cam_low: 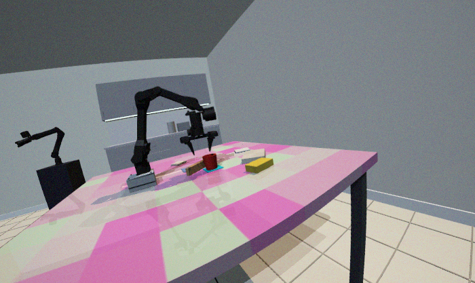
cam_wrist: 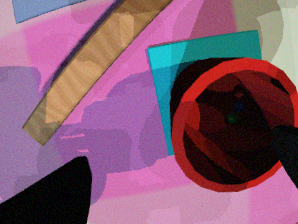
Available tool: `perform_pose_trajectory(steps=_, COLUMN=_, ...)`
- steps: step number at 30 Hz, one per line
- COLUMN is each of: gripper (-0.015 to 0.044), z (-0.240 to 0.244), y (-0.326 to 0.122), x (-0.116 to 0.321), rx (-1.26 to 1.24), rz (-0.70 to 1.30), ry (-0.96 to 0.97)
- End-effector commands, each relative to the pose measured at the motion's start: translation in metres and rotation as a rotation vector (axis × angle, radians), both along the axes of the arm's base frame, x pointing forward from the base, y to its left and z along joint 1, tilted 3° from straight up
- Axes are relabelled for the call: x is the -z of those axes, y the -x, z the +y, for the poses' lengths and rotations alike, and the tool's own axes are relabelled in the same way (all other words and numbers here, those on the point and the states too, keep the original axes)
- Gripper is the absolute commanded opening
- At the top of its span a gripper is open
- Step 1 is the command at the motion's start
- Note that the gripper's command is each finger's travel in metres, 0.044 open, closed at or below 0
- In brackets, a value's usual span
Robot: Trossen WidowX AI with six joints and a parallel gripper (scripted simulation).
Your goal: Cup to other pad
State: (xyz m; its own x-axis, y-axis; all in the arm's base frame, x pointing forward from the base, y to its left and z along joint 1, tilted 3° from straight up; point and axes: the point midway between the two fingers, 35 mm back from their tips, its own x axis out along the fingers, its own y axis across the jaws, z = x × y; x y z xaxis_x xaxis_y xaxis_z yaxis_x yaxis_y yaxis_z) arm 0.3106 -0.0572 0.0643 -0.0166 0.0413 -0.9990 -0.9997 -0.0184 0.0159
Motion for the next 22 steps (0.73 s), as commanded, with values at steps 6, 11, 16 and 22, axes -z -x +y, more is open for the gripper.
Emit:
perform_pose_trajectory(steps=6, gripper=0.0440, z=-0.001, y=-0.002, x=-0.031, rx=-0.001, rz=-0.012, ry=0.005)
perform_pose_trajectory(steps=11, gripper=0.0440, z=-0.002, y=-0.001, x=-0.052, rx=-0.002, rz=-0.014, ry=0.007)
perform_pose_trajectory(steps=16, gripper=0.0440, z=-0.001, y=0.000, x=-0.062, rx=-0.002, rz=-0.015, ry=0.008)
perform_pose_trajectory(steps=22, gripper=0.0440, z=0.000, y=0.000, x=-0.057, rx=0.001, rz=-0.011, ry=0.002)
